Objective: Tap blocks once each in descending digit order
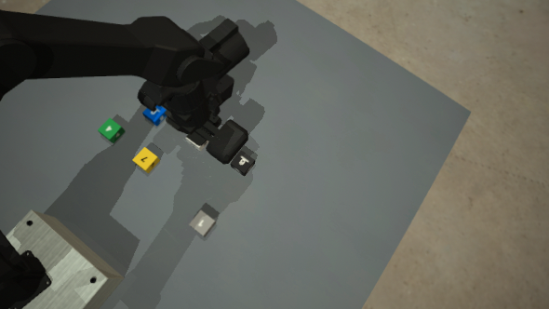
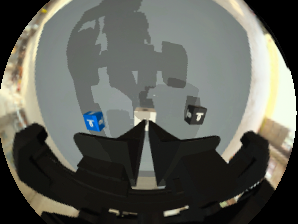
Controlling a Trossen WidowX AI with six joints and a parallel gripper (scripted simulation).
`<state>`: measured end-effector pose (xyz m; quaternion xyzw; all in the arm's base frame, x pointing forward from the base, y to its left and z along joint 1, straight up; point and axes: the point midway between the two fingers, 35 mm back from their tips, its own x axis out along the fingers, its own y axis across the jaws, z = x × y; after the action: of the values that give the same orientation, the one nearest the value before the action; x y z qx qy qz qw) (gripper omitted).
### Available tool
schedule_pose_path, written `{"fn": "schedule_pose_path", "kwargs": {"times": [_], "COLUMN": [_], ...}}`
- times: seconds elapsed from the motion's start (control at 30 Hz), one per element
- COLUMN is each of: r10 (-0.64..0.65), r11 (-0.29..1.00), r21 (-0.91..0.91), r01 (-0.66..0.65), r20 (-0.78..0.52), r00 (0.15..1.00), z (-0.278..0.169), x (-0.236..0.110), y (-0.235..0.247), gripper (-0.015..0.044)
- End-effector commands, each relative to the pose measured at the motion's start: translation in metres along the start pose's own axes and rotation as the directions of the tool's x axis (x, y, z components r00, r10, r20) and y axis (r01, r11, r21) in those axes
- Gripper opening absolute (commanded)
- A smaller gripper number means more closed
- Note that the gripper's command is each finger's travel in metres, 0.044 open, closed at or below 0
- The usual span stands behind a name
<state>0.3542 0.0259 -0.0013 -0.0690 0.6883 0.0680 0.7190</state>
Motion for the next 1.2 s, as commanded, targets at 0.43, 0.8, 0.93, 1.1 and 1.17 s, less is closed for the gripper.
{"fn": "schedule_pose_path", "kwargs": {"times": [0.43,0.8,0.93,1.1,1.17], "r10": [0.000,0.005,0.012,0.019,0.021], "r11": [1.000,0.999,1.000,1.000,1.000], "r21": [0.003,-0.035,-0.025,-0.012,-0.006], "r01": [0.000,-0.004,-0.012,-0.019,-0.021], "r20": [-0.005,0.005,0.001,-0.006,-0.009], "r00": [1.000,1.000,1.000,1.000,1.000], "z": [-0.001,-0.006,-0.022,-0.054,-0.070], "x": [-0.020,-0.043,-0.059,-0.080,-0.089], "y": [0.000,0.076,0.128,0.187,0.208], "gripper": [0.0020,0.0256,0.0361,0.0400,0.0400]}}
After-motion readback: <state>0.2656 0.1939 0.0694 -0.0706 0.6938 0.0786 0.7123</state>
